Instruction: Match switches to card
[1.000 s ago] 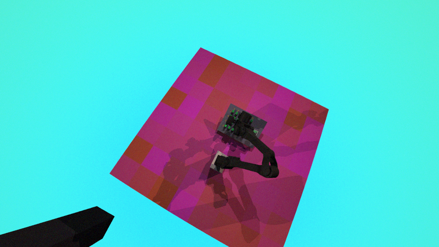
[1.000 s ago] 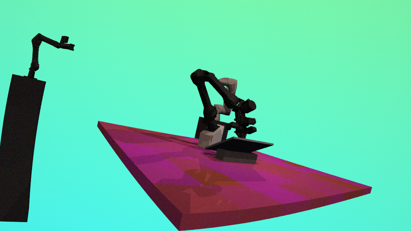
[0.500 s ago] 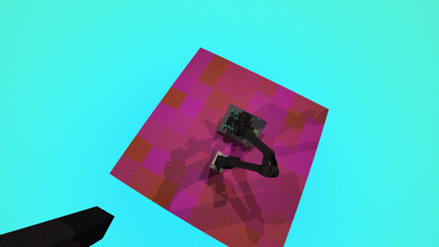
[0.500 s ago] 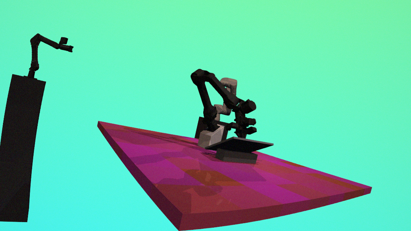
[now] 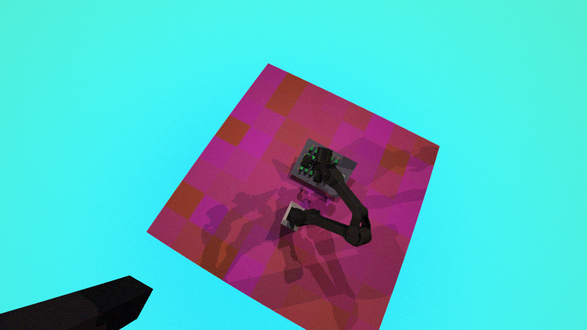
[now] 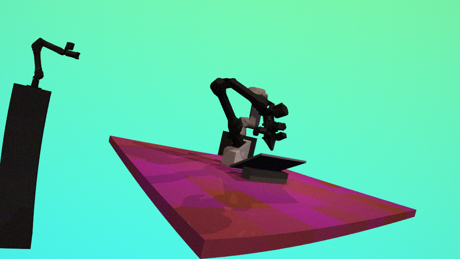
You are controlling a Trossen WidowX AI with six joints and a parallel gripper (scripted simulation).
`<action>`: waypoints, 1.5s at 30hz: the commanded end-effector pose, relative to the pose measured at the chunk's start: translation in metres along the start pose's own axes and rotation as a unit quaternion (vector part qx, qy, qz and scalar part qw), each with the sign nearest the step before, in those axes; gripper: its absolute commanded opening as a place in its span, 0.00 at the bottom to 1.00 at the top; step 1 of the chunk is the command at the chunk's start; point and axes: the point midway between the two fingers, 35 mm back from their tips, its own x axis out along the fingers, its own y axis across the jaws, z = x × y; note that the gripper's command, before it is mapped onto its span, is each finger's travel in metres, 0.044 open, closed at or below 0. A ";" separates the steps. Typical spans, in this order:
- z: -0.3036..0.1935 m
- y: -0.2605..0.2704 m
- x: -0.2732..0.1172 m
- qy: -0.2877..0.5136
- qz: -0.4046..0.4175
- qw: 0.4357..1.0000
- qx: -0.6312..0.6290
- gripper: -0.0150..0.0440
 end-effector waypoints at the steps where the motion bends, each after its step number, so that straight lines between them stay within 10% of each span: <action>1: 0.000 -0.003 -0.011 0.001 -0.004 1.000 0.004 0.25; 12: -0.078 0.088 -0.011 0.003 0.000 1.000 0.005 0.25; 45: -0.081 0.088 0.035 -0.012 -0.002 1.000 0.005 0.25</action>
